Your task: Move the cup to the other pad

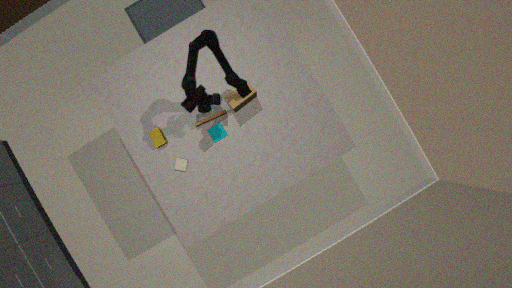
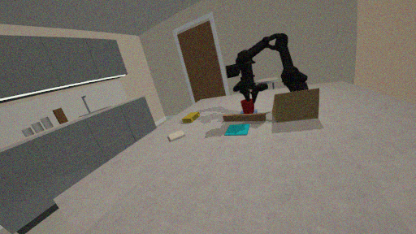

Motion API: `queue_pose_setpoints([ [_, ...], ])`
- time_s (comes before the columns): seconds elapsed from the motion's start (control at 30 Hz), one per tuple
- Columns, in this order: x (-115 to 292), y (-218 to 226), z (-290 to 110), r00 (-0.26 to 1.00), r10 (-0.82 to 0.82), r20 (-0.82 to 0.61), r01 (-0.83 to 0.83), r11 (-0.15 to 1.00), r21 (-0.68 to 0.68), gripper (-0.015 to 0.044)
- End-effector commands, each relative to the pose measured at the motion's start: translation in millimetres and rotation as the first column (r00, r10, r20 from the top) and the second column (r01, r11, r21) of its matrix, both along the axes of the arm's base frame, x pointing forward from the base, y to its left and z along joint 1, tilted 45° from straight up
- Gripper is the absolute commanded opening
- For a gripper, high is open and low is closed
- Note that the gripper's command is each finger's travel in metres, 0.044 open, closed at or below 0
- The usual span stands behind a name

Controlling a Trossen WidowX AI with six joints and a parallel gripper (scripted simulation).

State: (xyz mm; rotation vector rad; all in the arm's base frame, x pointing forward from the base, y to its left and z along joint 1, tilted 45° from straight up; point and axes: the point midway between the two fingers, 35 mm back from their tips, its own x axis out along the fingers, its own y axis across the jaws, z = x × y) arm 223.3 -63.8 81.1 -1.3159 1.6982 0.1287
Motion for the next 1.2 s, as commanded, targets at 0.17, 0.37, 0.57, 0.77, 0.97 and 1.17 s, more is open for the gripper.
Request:
queue_pose_setpoints([
  [0.17, -3, -12, -12, 1.0, 0.002, -0.011, -0.002, 1.0, -0.009, 0.0148],
  [0.37, -4, -19, -17, 1.0, 0.002, -0.011, -0.002, 1.0, -0.011, 0.0148],
  [0.57, -4, -19, -17, 1.0, 0.002, -0.011, -0.002, 1.0, -0.011, 0.0148],
  [0.77, -2, -18, -16, 1.0, -0.002, -0.002, 0.002, 1.0, -0.007, 0.0043],
  [0.97, -2, -18, -16, 1.0, -0.002, -0.002, 0.002, 1.0, -0.007, 0.0003],
  [1.17, -2, -17, -15, 1.0, -0.002, -0.003, 0.002, 1.0, -0.006, 0.0],
])
